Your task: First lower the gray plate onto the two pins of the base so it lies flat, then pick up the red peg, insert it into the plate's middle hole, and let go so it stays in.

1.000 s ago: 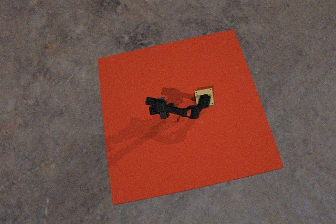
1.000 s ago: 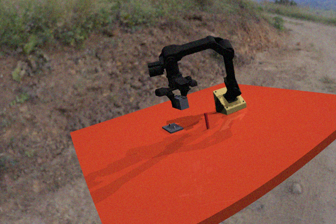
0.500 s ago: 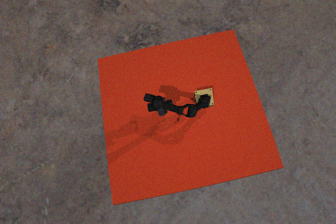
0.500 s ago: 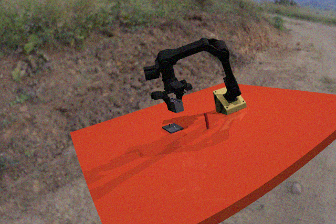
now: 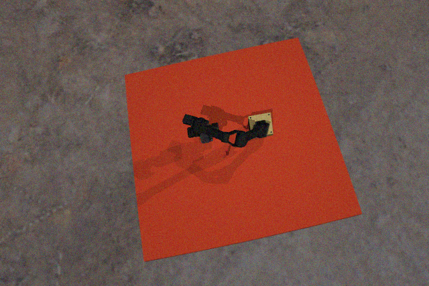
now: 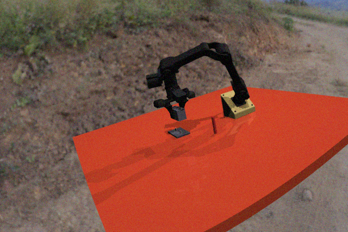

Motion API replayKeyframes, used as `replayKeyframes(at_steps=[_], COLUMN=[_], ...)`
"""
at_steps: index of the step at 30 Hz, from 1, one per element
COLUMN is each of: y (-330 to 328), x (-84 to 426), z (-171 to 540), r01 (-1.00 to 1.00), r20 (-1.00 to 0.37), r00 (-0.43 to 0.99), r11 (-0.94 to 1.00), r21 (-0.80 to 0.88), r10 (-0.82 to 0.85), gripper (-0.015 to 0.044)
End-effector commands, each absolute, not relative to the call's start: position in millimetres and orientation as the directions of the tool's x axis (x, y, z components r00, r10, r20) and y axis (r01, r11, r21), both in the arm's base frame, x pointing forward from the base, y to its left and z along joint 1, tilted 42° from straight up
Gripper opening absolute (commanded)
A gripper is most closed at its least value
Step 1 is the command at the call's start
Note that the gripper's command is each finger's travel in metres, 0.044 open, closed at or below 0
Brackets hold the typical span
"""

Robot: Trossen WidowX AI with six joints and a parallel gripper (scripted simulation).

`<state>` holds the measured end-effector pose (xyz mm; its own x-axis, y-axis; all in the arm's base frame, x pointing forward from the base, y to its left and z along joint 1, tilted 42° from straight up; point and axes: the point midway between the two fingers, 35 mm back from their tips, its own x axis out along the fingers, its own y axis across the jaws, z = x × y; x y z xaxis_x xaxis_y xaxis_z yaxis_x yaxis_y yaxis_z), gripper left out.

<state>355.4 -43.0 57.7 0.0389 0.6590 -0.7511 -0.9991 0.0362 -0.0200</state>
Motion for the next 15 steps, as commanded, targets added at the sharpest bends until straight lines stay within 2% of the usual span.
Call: replayKeyframes(at_steps=[1, 15], y=[-47, -59], x=[354, 352], z=[42, -1], r01=[-0.999, -0.999], r20=[-0.753, -0.754], r00=[0.033, 0.033], r11=[0.036, 0.041], r21=[-0.012, -0.008], r10=[0.657, 0.657], gripper=[0.0000, 0.0000])
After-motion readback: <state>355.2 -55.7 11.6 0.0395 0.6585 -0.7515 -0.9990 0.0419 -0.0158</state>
